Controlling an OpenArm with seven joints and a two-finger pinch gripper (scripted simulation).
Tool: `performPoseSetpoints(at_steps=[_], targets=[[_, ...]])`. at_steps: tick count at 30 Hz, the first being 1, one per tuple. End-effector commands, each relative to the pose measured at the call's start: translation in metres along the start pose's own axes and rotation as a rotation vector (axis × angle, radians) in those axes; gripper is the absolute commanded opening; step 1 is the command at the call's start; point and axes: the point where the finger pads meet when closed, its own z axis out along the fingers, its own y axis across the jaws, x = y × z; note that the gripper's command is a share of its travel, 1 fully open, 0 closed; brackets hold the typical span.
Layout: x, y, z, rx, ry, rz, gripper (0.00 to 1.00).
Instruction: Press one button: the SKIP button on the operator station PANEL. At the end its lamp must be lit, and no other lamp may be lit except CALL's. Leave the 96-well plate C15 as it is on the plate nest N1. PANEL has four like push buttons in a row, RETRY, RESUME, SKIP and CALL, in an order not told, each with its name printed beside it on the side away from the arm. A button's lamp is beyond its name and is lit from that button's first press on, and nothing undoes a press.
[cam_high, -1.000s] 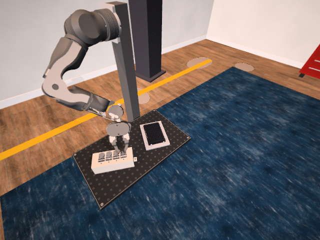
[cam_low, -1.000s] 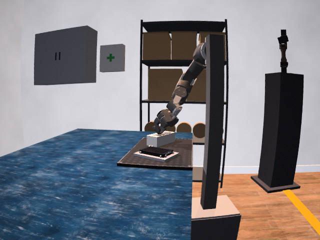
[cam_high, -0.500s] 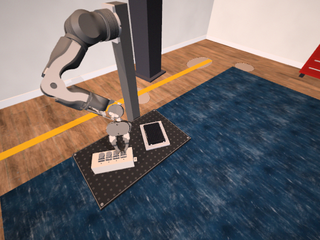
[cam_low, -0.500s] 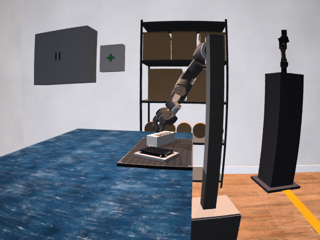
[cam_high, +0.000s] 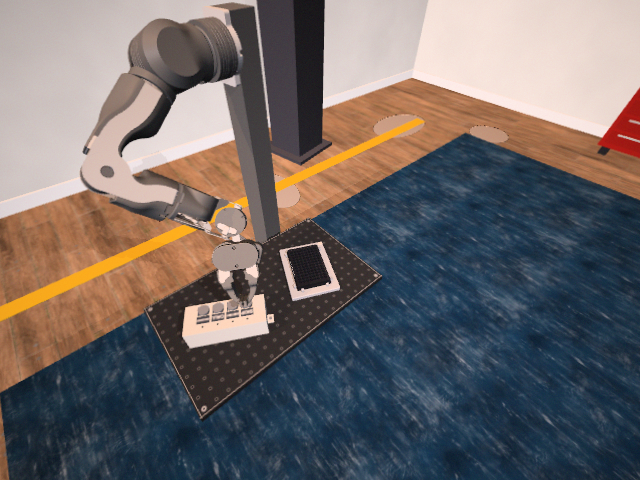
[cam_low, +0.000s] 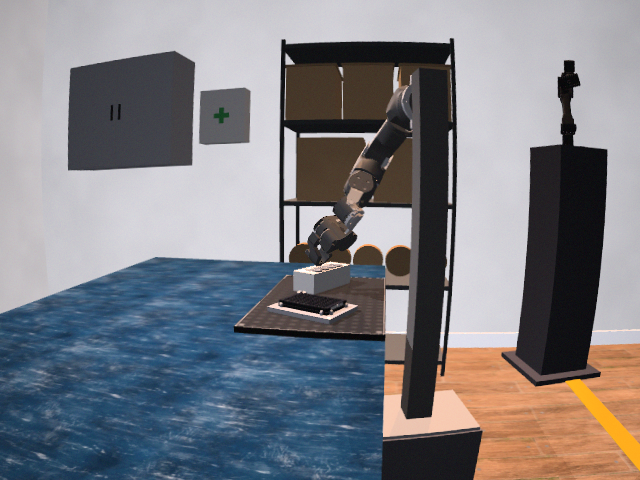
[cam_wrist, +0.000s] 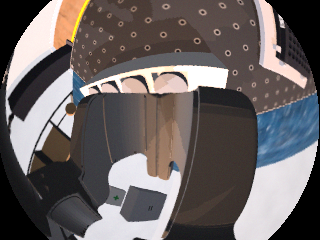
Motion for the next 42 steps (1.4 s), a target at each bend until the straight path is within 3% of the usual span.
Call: performPoseSetpoints(at_steps=[1,20,42], targets=[[-0.0016,-0.0011,-0.0004,0.004,-0.005,0.003,0.00],[-0.0063,0.0011,-0.0009,0.000,-0.008,0.007,0.00],[0.0036,0.0015,0.0054,-0.007,-0.005,0.004,0.00]])
